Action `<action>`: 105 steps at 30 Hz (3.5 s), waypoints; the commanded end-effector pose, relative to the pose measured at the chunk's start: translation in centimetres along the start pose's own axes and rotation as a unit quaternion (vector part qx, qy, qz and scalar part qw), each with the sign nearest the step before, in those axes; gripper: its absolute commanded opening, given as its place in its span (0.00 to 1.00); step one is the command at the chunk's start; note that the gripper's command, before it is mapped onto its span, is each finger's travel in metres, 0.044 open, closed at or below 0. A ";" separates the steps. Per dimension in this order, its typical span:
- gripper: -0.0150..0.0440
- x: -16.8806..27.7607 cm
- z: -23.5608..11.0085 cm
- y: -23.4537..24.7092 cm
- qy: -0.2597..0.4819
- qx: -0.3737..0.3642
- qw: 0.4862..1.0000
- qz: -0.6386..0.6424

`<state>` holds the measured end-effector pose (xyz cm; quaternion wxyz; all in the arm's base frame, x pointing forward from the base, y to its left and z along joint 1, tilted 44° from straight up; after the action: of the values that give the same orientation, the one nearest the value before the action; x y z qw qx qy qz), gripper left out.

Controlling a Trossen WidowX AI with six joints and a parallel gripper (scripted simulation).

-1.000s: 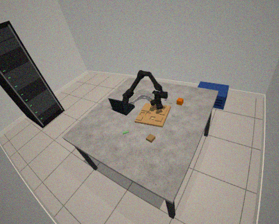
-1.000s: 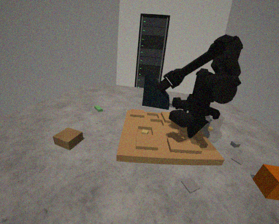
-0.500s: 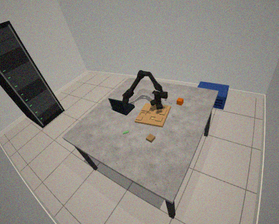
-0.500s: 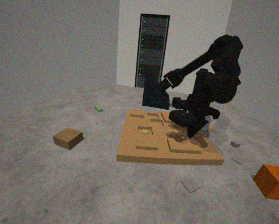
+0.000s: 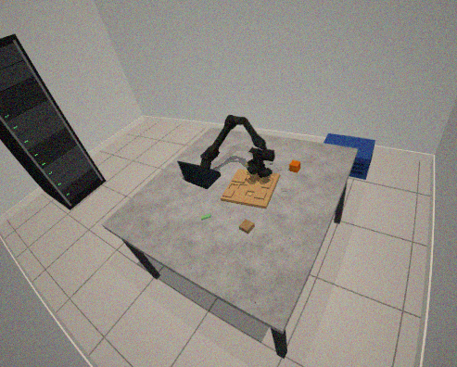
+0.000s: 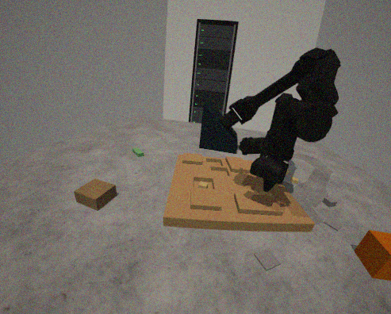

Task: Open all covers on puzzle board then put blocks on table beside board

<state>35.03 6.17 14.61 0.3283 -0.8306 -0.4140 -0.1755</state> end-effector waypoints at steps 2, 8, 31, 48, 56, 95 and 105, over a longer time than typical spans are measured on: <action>0.43 0.0 -0.3 0.0 0.000 0.000 1.000 -0.024; 0.50 0.1 -1.1 0.1 -0.001 0.000 0.995 -0.101; 0.50 0.1 -4.3 0.1 -0.001 0.001 0.921 -0.389; 0.50 0.2 -5.6 0.0 0.000 0.002 0.860 -0.510; 0.50 0.2 -3.6 0.0 0.000 0.002 0.860 -0.510; 0.50 0.2 -1.7 -0.1 0.000 0.002 0.860 -0.510; 0.50 0.2 -0.7 -0.1 0.001 0.002 0.860 -0.510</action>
<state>35.12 5.56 15.60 0.1910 -0.5017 -0.7810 -0.3190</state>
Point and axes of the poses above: the point midway between the two fingers, 35 mm back from their tips, its own z axis out along the fingers, its own y axis across the jaws, x = y × z, the point moved 10 cm from there along -z, back along the fingers, and after that the axes turned 15 degrees about z, right-handed, at the moved point
